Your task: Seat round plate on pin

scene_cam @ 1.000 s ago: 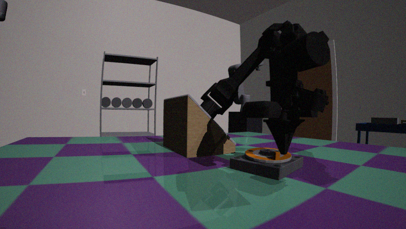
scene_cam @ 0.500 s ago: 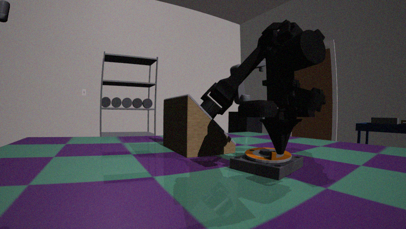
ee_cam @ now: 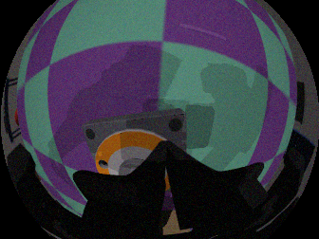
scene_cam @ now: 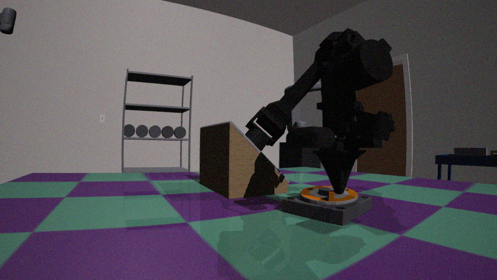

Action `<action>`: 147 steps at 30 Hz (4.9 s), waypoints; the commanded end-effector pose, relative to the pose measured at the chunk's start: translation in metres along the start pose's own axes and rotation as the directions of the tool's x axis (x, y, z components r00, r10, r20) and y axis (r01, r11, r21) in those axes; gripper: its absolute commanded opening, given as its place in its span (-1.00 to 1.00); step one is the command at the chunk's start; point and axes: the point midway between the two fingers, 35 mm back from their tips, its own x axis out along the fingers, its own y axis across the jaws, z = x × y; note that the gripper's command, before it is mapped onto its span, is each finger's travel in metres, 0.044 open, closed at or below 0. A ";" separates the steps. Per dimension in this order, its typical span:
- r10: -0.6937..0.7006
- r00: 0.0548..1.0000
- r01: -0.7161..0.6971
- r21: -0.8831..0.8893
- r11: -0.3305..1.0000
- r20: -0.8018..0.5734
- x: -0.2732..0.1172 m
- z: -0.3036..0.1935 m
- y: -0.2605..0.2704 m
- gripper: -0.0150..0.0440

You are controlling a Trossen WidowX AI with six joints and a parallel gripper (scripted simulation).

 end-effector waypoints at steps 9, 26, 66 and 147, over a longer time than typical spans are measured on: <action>-0.003 1.000 0.003 0.010 1.000 -0.016 0.003 -0.008 -0.006 -0.49; -0.003 1.000 0.003 0.010 1.000 -0.016 0.003 -0.013 -0.011 -0.49; -0.004 1.000 0.004 0.011 1.000 -0.017 0.003 -0.032 -0.020 -0.49; -0.003 1.000 0.003 0.013 1.000 -0.020 -0.004 -0.090 0.006 -0.49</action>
